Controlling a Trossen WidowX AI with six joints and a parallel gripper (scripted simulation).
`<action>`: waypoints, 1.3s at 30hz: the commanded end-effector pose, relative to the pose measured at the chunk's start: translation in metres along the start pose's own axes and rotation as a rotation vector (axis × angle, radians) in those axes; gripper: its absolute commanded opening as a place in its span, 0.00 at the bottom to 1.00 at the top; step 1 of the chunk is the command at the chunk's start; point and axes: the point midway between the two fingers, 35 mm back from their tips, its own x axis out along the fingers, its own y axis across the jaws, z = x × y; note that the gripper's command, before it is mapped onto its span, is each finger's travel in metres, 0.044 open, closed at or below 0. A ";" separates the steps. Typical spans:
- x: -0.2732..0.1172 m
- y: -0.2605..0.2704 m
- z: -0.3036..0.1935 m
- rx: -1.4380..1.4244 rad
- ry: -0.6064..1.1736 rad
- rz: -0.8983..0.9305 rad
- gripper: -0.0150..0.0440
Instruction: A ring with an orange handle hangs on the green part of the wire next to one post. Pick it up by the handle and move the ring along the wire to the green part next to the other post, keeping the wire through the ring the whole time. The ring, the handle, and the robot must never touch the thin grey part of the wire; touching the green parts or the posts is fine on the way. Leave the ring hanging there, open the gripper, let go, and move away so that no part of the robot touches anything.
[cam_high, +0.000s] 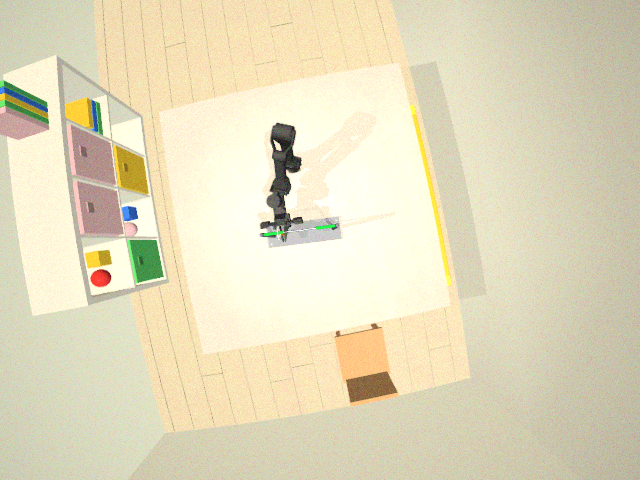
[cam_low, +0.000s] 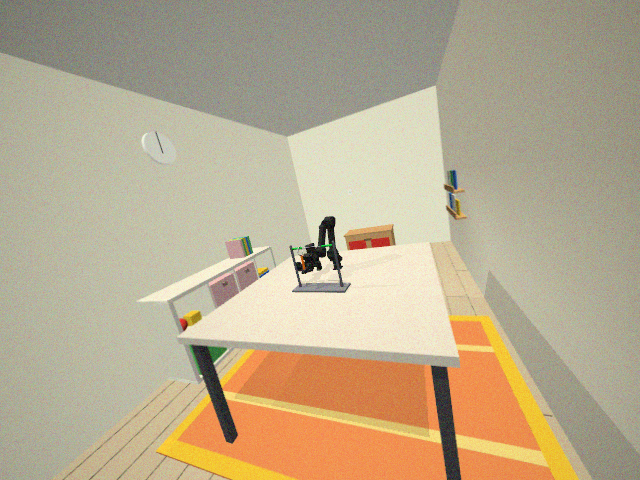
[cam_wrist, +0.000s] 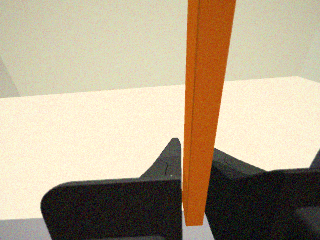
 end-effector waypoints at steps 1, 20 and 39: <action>0.000 0.000 0.000 0.000 0.000 0.000 0.00; -0.002 -0.002 0.013 0.001 -0.001 0.002 0.00; -0.003 -0.002 0.018 0.001 -0.001 0.002 0.00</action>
